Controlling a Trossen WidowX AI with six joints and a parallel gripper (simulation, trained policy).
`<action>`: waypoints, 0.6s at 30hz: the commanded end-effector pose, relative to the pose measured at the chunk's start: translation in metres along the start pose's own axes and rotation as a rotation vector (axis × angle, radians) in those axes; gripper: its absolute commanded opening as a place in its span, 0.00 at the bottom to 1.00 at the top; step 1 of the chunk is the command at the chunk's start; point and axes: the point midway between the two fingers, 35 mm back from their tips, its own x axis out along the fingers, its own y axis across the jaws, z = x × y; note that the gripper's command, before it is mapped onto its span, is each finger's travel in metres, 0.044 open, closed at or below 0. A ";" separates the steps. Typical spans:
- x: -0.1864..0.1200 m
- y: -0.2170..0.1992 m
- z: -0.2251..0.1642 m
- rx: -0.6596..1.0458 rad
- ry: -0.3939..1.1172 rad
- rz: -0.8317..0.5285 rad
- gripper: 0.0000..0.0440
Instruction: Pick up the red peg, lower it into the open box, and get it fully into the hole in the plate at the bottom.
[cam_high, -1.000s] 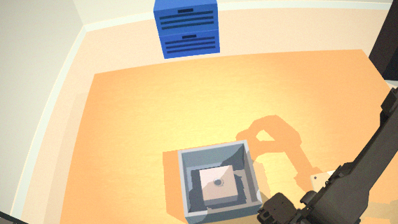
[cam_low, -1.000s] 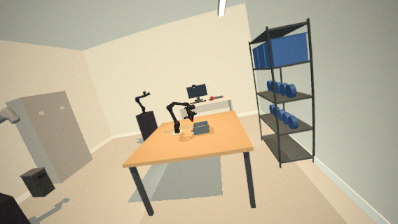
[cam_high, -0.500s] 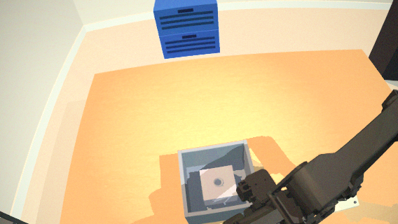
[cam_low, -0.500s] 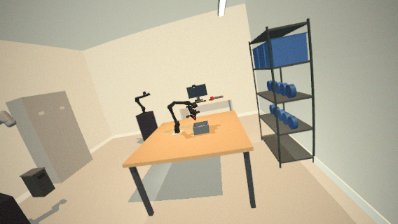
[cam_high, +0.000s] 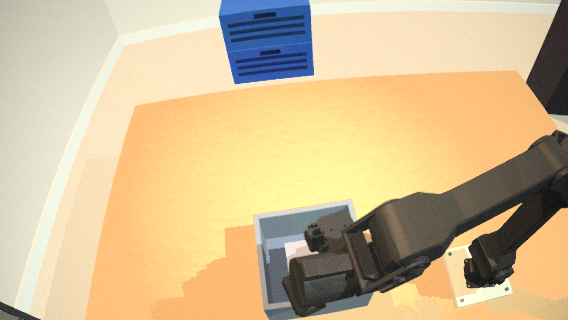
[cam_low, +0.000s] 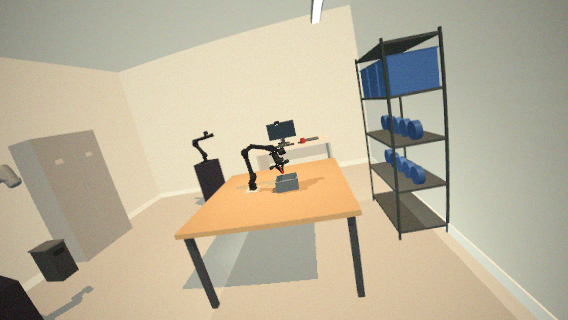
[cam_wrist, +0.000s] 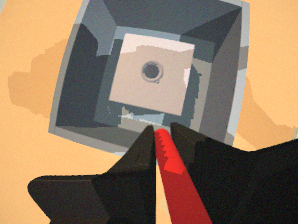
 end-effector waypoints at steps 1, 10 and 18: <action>0.007 0.003 0.012 -0.002 -0.015 0.000 0.00; 0.036 0.004 0.036 -0.047 -0.004 -0.016 0.01; 0.057 0.001 0.047 -0.117 0.033 -0.026 0.00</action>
